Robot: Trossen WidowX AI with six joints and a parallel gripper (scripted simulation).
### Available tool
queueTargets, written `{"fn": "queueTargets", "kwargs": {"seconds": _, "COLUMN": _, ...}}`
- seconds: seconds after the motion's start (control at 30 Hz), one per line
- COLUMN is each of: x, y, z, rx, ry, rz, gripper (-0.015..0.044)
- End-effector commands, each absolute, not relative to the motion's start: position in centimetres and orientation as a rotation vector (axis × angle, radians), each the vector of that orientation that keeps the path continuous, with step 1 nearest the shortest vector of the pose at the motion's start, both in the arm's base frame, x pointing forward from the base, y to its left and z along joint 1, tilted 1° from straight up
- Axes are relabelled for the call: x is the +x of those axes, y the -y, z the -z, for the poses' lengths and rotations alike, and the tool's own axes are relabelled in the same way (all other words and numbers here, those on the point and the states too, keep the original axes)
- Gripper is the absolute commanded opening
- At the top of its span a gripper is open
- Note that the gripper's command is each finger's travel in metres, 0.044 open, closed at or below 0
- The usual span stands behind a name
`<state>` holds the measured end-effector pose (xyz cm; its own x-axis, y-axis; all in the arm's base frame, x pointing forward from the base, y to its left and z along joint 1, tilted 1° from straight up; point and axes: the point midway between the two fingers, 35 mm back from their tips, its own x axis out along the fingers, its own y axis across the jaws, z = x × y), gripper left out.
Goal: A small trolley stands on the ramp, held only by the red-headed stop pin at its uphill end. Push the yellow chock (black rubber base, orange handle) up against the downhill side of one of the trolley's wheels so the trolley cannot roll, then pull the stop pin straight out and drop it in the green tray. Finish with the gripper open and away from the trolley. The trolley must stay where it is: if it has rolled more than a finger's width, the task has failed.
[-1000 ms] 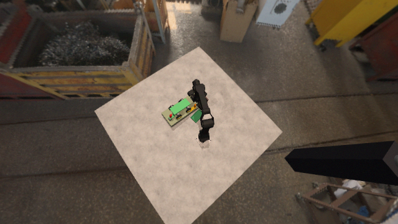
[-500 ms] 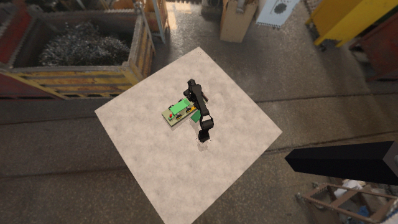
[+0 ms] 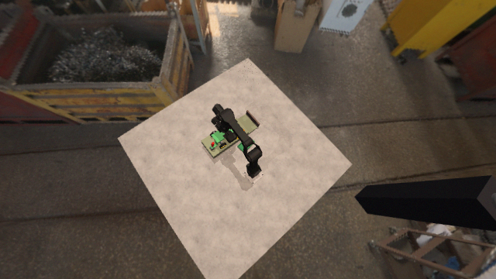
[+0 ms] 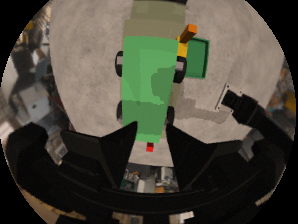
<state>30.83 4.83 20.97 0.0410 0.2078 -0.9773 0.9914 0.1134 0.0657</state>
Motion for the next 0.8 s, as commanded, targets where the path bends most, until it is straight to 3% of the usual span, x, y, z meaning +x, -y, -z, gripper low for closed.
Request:
{"fn": "queueTargets", "kwargs": {"seconds": 0.0, "x": 30.4, "y": -8.9, "z": -21.8, "rx": 1.33, "ry": -1.421, "rz": 0.979, "gripper": 0.019}}
{"fn": "queueTargets", "kwargs": {"seconds": 0.13, "x": 29.8, "y": -11.7, "z": -22.2, "rx": 1.349, "ry": -1.46, "rz": 0.989, "gripper": 0.019}}
{"fn": "queueTargets", "kwargs": {"seconds": 0.77, "x": 29.8, "y": -12.2, "z": -20.7, "rx": 1.351, "ry": -1.462, "rz": 0.989, "gripper": 0.019}}
